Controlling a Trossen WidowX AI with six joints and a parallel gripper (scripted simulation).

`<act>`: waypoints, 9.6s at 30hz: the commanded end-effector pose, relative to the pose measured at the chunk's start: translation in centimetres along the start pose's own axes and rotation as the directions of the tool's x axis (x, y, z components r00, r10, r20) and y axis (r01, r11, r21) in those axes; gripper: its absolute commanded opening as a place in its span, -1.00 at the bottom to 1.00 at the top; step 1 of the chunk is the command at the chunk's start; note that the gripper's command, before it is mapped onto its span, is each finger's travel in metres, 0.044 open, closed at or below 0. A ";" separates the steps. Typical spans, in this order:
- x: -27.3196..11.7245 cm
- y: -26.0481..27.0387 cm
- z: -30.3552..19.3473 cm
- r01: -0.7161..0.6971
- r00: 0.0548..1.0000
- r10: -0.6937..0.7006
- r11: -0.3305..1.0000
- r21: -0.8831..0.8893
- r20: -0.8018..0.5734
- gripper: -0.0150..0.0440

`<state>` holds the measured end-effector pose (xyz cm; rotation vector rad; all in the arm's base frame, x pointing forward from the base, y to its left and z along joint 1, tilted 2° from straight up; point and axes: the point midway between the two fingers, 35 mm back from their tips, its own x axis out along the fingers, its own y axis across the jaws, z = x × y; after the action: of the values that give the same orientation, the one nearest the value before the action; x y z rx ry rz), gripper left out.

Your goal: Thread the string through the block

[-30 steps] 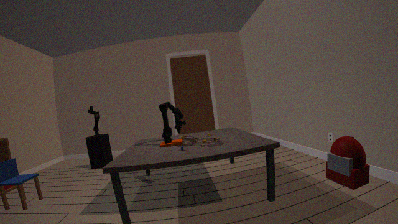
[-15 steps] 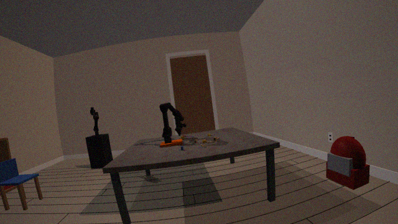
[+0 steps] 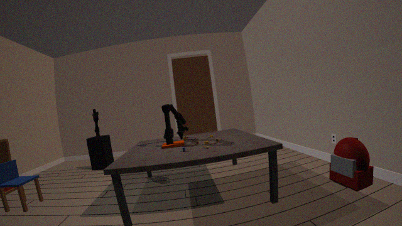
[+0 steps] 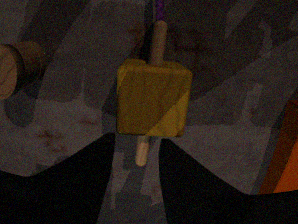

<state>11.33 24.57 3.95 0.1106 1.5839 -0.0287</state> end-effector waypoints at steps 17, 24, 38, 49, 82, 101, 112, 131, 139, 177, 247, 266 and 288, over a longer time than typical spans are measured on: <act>1.0 -0.3 -0.1 0.007 1.000 -0.007 1.000 0.000 -0.003 -0.49; 1.0 -0.3 -0.1 0.007 1.000 -0.007 1.000 0.000 -0.003 -0.49; 1.2 -0.4 -0.3 0.008 0.997 -0.005 0.999 -0.044 0.081 -0.49; 1.2 -0.5 -1.1 0.008 0.997 -0.004 0.999 -0.044 0.080 -0.49; 1.2 -0.8 -5.1 -0.002 0.997 0.005 0.999 -0.046 0.075 -0.49; 1.2 -0.9 -7.4 -0.009 0.997 0.012 0.999 -0.048 0.073 -0.49; 1.1 -0.9 -8.8 -0.012 0.997 0.016 0.999 -0.048 0.072 -0.49; 2.3 -1.0 -10.9 0.008 0.997 -0.005 0.999 -0.050 0.072 -0.49; 2.3 -1.0 -10.9 0.008 0.997 -0.005 0.999 -0.050 0.072 -0.49; 2.3 -1.0 -10.9 0.008 0.997 -0.005 0.999 -0.050 0.072 -0.49; 2.3 -1.0 -10.9 0.008 0.997 -0.005 0.999 -0.050 0.072 -0.49; -6.2 -0.5 -10.5 -0.011 0.997 0.015 0.999 -0.049 0.082 0.22; -8.2 -0.3 -10.5 -0.011 0.996 0.014 0.999 -0.044 0.083 1.00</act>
<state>0.93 24.72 12.42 0.0848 1.4997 0.0106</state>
